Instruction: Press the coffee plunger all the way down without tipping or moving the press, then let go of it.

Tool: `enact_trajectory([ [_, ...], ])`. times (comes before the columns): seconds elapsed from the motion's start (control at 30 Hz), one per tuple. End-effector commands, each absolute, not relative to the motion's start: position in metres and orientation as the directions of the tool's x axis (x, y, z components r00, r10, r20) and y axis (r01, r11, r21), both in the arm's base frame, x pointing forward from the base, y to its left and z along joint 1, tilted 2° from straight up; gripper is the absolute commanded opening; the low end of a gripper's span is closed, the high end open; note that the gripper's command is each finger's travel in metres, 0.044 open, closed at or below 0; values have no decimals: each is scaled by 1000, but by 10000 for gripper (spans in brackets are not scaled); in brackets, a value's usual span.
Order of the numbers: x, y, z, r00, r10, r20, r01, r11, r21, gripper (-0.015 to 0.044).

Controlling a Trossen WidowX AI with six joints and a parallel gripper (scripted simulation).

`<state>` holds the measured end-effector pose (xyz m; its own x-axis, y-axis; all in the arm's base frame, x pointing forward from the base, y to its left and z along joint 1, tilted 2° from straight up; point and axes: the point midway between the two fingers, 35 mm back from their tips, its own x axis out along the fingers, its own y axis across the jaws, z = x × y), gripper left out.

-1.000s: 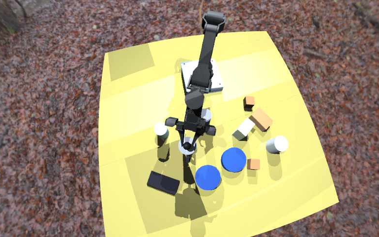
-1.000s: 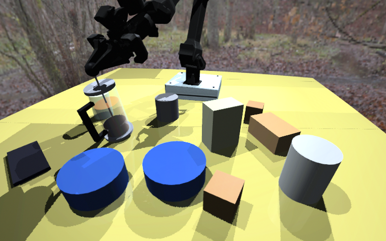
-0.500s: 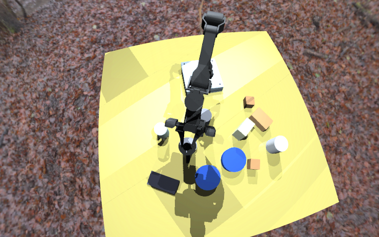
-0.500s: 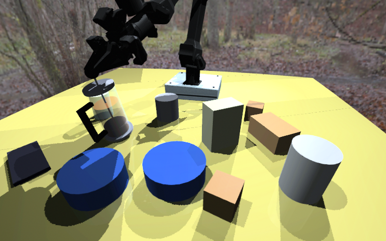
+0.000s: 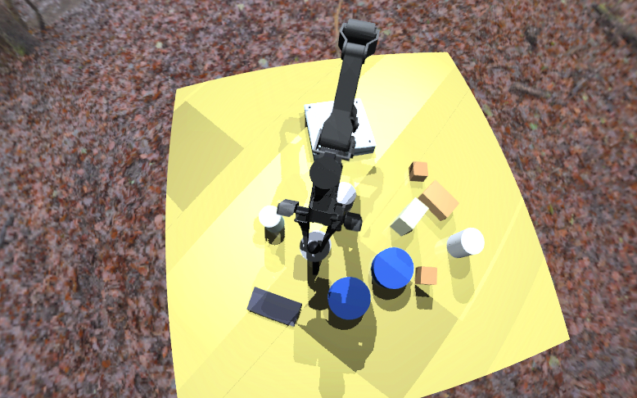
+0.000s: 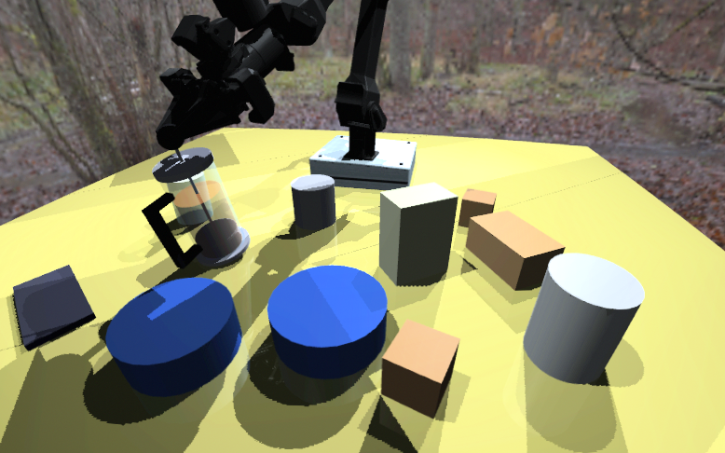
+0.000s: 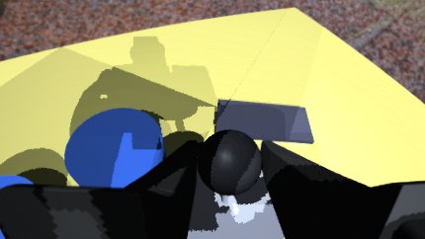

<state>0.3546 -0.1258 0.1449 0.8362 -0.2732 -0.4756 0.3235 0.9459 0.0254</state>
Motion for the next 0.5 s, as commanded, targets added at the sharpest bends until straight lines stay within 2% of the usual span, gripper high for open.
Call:
enact_trajectory([
  [0.0,354,-126,140,827,-270,-494,328,944,32,130],
  [0.47,356,-126,144,834,-273,-479,324,946,26,130],
])
